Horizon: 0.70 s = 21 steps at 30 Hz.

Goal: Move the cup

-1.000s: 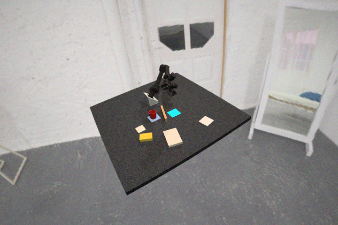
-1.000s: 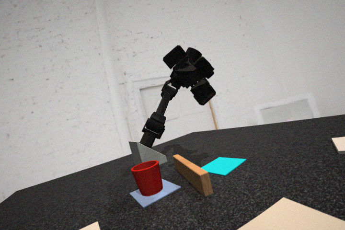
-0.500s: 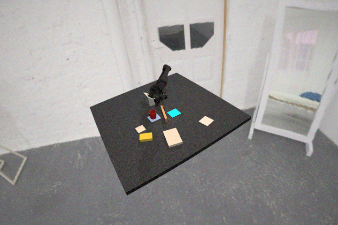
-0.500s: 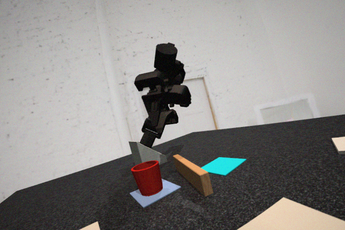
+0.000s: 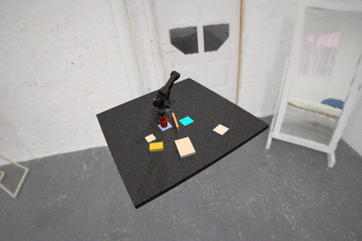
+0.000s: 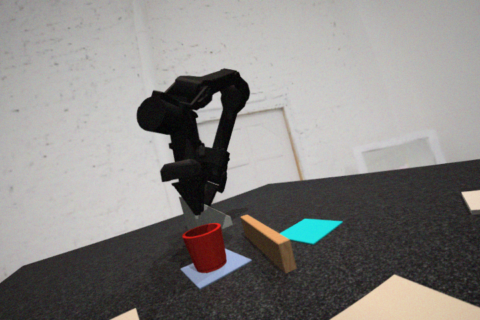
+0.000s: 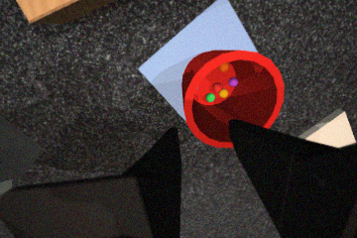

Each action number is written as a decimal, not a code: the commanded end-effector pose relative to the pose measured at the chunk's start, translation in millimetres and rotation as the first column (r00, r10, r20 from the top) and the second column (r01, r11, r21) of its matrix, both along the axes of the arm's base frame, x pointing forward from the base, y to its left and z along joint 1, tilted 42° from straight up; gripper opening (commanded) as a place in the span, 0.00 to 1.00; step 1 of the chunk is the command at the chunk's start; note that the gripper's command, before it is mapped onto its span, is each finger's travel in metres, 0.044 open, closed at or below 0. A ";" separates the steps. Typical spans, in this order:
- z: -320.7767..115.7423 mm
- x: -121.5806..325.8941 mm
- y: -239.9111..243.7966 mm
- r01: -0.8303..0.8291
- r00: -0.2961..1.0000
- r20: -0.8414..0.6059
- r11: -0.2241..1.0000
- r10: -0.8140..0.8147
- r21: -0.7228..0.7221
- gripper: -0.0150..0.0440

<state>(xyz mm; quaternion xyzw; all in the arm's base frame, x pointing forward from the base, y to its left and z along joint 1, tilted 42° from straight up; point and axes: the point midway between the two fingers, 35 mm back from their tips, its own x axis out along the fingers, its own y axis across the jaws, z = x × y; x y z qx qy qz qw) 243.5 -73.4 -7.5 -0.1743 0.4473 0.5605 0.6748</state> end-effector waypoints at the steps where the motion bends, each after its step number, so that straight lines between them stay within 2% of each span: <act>1: -1.2 -3.1 -0.1 -0.036 0.999 0.008 0.997 0.036 0.068 0.50; 21: -18.4 -2.3 13.6 -0.036 0.999 0.008 0.997 0.035 0.067 0.50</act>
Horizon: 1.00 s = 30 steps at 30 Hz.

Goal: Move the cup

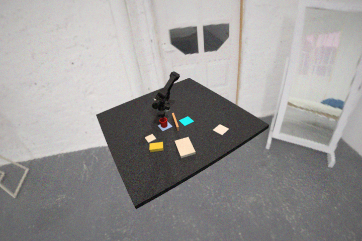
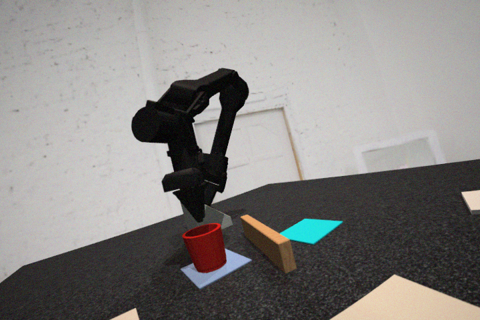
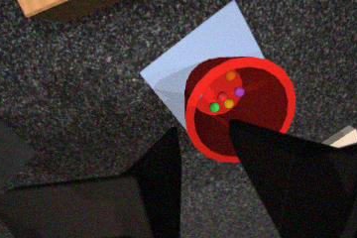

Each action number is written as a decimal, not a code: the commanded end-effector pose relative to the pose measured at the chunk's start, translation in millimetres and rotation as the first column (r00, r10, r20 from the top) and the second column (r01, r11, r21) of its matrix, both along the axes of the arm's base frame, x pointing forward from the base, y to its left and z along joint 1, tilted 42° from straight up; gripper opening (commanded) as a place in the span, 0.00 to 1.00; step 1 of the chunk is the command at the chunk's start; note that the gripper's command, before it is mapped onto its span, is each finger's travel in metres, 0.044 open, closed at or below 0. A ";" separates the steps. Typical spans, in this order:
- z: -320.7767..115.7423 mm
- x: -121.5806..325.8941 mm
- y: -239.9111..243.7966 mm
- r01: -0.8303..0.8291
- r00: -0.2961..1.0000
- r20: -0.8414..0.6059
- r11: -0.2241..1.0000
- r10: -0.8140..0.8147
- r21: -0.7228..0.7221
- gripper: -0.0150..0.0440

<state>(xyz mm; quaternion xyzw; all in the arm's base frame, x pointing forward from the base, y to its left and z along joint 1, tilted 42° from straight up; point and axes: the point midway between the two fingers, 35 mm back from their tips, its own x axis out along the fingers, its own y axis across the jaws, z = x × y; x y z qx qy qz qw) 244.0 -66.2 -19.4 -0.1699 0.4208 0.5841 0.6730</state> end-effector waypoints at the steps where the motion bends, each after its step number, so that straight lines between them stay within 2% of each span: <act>1: -7.7 -2.8 7.4 0.003 1.000 -0.014 1.000 -0.003 0.011 0.50; 30: -38.7 -6.2 35.9 0.003 1.000 -0.014 1.000 -0.002 0.014 0.50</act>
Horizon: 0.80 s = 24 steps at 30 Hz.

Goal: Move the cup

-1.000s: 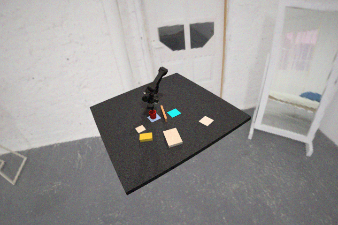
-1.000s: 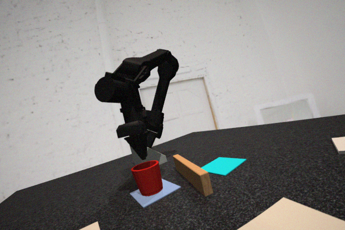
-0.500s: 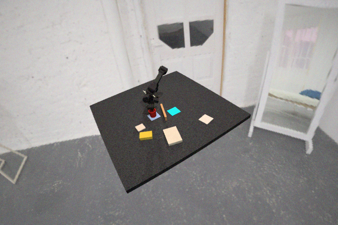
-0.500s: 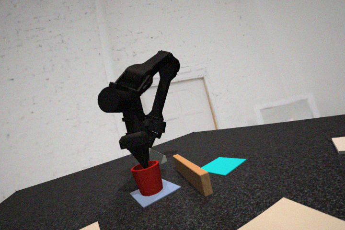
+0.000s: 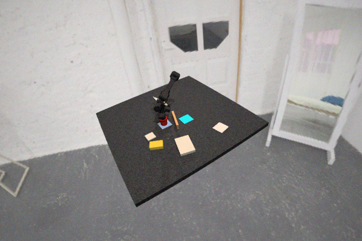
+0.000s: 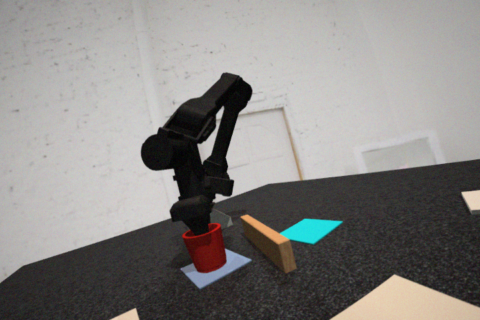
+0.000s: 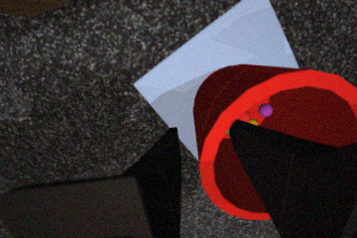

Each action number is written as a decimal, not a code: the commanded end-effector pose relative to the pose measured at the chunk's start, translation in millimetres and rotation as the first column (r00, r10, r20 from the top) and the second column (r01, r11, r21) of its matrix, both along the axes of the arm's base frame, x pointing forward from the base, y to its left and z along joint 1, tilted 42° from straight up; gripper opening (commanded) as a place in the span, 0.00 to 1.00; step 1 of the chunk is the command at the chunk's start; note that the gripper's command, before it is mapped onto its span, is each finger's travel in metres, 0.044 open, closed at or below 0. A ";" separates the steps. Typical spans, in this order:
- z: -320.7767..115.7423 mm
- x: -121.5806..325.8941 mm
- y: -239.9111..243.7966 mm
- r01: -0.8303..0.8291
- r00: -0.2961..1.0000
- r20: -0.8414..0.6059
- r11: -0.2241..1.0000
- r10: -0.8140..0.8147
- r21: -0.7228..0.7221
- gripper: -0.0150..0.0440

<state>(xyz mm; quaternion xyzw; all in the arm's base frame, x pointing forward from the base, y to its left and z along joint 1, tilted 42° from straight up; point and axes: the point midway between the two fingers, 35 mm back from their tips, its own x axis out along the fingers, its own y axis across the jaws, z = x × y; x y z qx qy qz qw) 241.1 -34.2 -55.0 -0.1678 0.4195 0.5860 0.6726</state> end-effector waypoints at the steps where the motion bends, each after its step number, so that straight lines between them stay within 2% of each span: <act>1: -3.1 -3.3 3.9 0.004 1.000 -0.012 1.000 -0.004 0.008 0.50; 7: -3.1 -3.3 3.9 0.004 1.000 -0.012 1.000 -0.004 0.008 0.50; 11: -2.2 -1.6 2.1 -0.001 1.000 -0.005 1.000 0.001 0.003 0.33; 17: -2.2 -1.6 2.1 -0.001 1.000 -0.005 1.000 0.001 0.003 0.26; 24: 0.1 -0.9 -0.3 0.000 1.000 -0.005 1.000 0.000 0.003 0.25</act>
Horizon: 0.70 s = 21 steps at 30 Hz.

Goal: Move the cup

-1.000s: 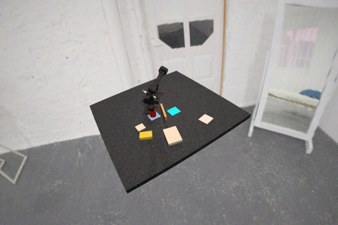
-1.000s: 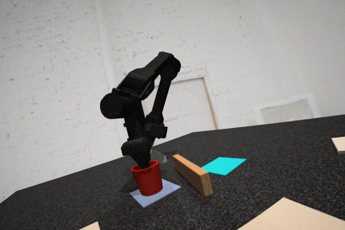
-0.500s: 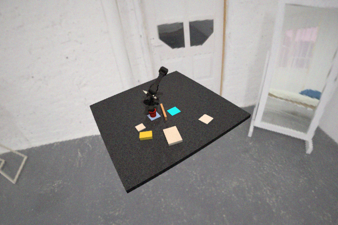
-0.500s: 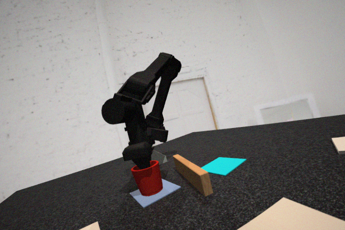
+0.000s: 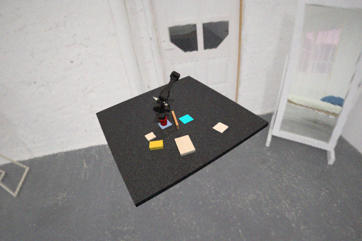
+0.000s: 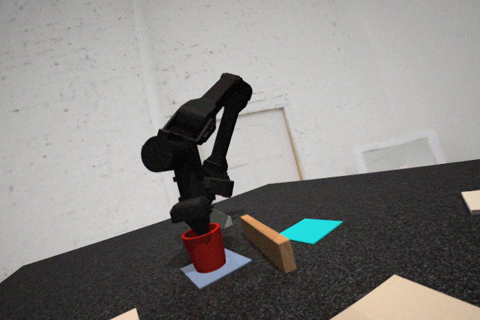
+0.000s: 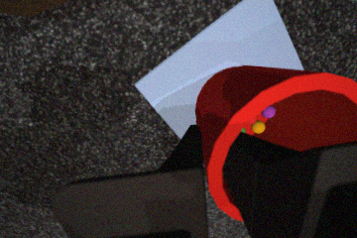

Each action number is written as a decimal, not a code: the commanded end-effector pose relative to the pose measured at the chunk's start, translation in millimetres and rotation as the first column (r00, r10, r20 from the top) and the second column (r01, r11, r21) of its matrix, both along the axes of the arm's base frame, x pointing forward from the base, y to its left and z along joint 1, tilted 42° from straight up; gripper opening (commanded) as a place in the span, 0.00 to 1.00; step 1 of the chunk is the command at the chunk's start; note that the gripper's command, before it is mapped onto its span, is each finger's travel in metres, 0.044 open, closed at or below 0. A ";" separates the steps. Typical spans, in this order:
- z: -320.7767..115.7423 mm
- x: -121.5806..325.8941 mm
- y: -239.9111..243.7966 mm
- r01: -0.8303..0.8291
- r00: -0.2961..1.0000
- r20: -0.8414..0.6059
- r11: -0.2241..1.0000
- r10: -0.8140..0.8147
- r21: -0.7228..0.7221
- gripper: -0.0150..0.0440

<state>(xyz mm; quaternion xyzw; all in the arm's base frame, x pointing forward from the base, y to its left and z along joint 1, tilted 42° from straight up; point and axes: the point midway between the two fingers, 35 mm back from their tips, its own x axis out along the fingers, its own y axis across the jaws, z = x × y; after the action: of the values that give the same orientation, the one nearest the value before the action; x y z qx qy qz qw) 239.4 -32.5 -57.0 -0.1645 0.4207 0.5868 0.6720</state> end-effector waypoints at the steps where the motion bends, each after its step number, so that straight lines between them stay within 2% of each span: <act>1: 3.7 1.1 -3.7 -0.001 1.000 0.001 1.000 0.001 -0.001 0.25; 21: 55.8 0.6 -49.0 0.003 1.000 -0.007 1.000 -0.003 0.002 0.25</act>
<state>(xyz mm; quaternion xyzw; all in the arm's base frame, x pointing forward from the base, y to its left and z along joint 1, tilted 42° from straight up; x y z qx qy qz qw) 239.3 -73.7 -10.5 -0.1542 0.4245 0.5880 0.6710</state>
